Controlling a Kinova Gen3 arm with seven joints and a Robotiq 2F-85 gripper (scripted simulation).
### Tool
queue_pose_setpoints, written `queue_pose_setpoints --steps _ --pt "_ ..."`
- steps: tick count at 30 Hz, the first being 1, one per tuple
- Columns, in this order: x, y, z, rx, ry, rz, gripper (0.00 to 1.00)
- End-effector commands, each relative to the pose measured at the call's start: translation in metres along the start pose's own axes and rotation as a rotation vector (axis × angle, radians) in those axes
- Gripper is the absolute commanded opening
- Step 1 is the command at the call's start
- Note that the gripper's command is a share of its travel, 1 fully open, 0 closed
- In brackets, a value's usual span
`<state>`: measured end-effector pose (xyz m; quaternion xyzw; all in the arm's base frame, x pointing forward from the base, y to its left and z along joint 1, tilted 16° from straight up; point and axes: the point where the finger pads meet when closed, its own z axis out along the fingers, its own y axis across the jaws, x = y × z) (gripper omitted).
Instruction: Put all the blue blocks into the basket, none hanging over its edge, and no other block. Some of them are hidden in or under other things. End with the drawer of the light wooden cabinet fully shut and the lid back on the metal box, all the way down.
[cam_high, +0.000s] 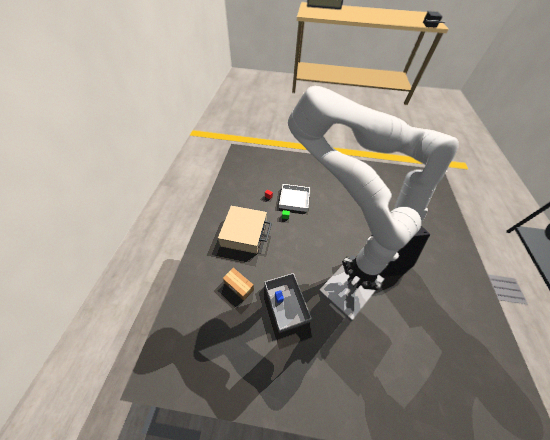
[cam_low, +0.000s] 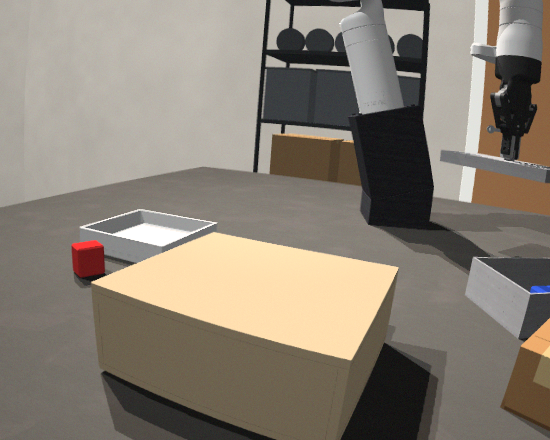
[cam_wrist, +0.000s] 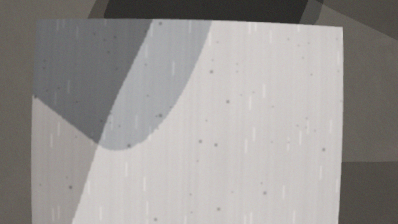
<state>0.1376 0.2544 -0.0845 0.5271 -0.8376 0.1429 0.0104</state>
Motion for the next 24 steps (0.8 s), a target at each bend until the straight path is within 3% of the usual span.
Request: queue_pose_setpoints --steps 1,24 --pt "0.0 0.0 0.0 0.0 -0.001 0.0 0.1" --pt "-0.001 0.0 0.016 0.0 -0.001 0.0 0.1"
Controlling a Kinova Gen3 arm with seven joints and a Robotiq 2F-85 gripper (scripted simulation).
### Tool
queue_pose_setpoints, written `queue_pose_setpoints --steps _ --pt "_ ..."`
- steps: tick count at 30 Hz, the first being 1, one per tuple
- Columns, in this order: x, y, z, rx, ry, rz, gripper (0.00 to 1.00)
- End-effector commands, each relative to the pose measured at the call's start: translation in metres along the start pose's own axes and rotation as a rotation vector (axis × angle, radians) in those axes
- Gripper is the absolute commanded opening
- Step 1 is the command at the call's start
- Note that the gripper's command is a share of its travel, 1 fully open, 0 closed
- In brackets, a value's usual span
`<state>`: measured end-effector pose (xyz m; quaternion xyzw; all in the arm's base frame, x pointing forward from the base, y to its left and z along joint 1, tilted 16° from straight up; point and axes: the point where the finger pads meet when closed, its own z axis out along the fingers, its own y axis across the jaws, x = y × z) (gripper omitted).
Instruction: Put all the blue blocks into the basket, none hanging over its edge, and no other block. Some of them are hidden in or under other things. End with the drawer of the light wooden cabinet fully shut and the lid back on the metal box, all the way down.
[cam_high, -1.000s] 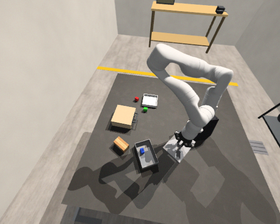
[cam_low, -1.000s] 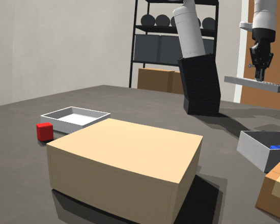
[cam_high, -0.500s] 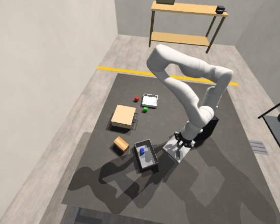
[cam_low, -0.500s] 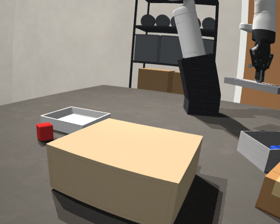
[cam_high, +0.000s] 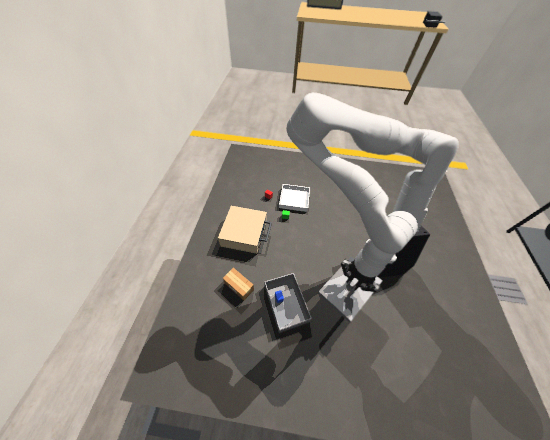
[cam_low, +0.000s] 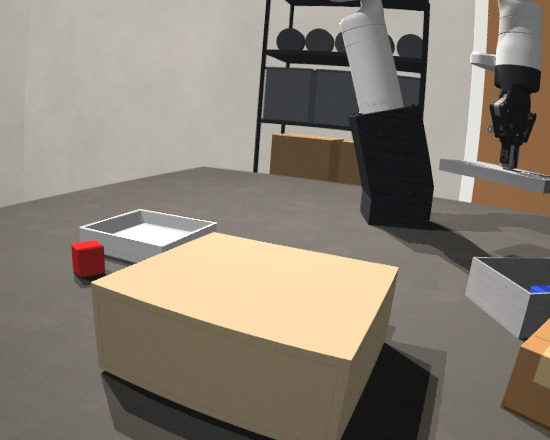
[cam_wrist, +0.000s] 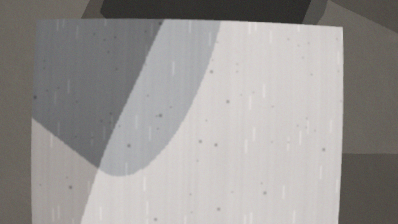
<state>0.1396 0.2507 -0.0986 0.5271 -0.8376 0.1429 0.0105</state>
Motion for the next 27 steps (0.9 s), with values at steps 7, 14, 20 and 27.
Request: queue_pose_setpoints --steps 7,14,20,27 --pt "-0.001 0.0 0.012 0.0 -0.002 0.0 0.1" --pt "-0.001 0.0 0.021 0.0 -0.002 0.0 0.1" --pt "-0.001 0.0 0.033 0.0 -0.002 0.0 0.1" --pt "-0.001 0.0 0.048 0.0 -0.002 0.0 0.1"
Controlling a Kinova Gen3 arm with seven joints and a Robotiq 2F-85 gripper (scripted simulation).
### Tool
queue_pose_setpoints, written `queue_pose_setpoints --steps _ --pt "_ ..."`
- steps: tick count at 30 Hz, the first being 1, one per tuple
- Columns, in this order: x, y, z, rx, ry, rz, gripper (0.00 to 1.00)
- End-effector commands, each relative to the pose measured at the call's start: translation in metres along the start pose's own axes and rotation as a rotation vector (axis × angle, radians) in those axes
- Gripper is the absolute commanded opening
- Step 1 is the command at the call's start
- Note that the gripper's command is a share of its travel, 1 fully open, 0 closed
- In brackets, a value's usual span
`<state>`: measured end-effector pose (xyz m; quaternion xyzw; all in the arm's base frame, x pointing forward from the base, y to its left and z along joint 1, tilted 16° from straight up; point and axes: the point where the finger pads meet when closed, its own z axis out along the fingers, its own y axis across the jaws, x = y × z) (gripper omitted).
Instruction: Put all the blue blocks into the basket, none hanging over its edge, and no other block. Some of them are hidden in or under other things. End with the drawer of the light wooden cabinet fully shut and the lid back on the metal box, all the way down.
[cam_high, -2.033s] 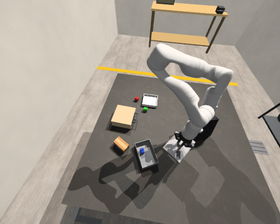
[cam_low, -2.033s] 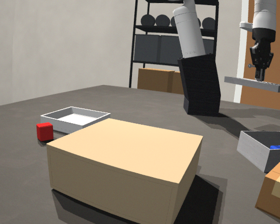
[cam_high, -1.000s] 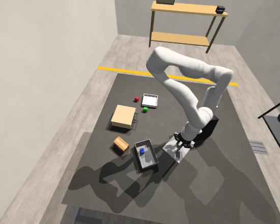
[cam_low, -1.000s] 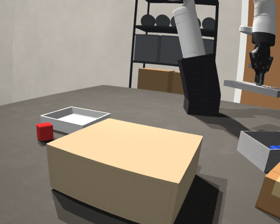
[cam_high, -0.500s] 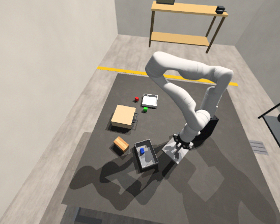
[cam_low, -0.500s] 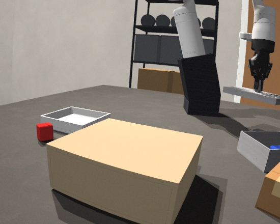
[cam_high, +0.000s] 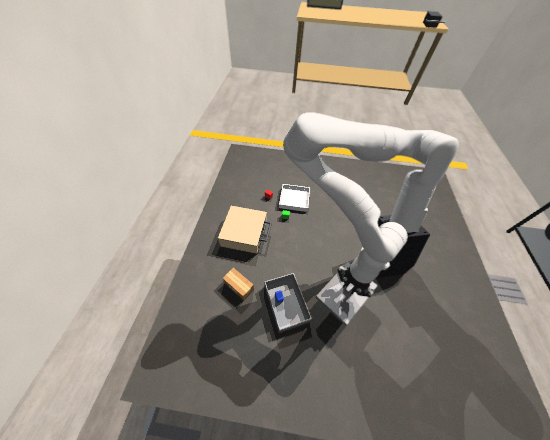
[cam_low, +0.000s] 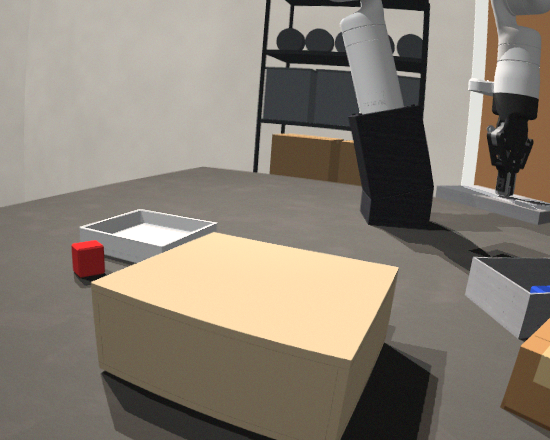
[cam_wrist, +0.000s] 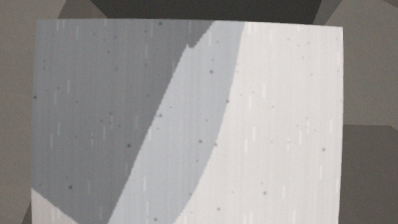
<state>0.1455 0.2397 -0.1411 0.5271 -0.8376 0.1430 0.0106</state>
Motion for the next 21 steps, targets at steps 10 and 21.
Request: queue_pose_setpoints --steps 10,21 --pt "-0.001 0.0 0.021 0.0 -0.002 0.0 0.1" --pt "-0.001 0.0 0.041 0.0 -0.002 0.0 0.1"
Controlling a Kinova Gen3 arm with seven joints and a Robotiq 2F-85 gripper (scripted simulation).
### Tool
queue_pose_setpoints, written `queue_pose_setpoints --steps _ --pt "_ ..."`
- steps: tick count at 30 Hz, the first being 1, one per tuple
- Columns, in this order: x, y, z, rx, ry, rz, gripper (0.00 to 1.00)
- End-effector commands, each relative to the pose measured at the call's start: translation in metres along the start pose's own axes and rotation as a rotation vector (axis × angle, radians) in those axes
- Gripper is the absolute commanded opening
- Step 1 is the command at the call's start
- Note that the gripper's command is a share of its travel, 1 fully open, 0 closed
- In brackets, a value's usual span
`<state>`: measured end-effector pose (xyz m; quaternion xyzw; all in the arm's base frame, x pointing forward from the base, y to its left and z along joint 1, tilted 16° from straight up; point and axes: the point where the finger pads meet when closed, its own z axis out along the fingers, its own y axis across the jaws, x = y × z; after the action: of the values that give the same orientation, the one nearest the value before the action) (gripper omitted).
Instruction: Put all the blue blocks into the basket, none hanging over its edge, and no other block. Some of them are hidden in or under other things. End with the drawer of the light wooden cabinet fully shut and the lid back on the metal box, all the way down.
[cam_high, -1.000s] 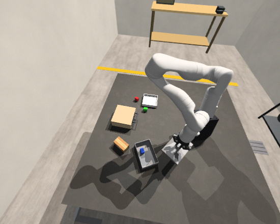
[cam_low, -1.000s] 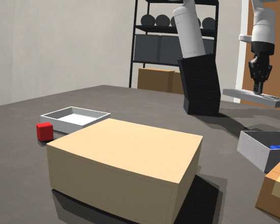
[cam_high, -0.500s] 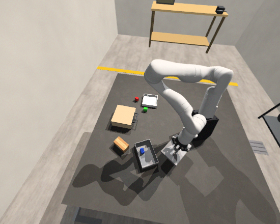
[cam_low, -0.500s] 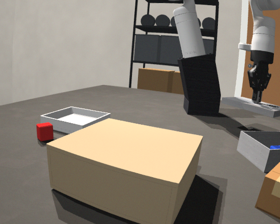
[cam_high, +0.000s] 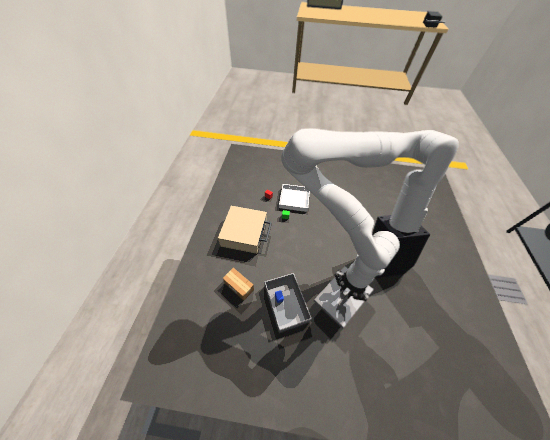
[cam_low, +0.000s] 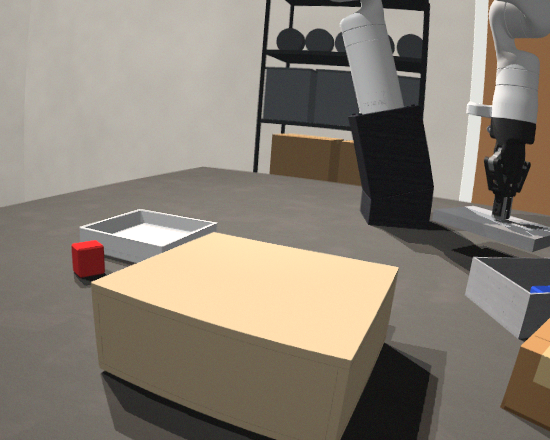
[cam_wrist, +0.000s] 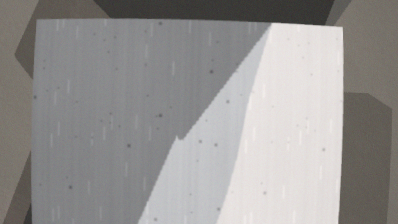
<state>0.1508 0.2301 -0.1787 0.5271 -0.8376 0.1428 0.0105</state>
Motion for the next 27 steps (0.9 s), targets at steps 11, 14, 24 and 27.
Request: queue_pose_setpoints --steps 11,14,24,27 --pt "-0.001 0.0 0.023 0.0 -0.001 0.0 0.1" --pt "-0.001 0.0 0.027 0.0 -0.001 0.0 0.1" --pt "-0.001 0.0 0.037 0.0 -0.001 0.0 0.1" --pt "-0.001 0.0 0.04 0.0 -0.001 0.0 0.1"
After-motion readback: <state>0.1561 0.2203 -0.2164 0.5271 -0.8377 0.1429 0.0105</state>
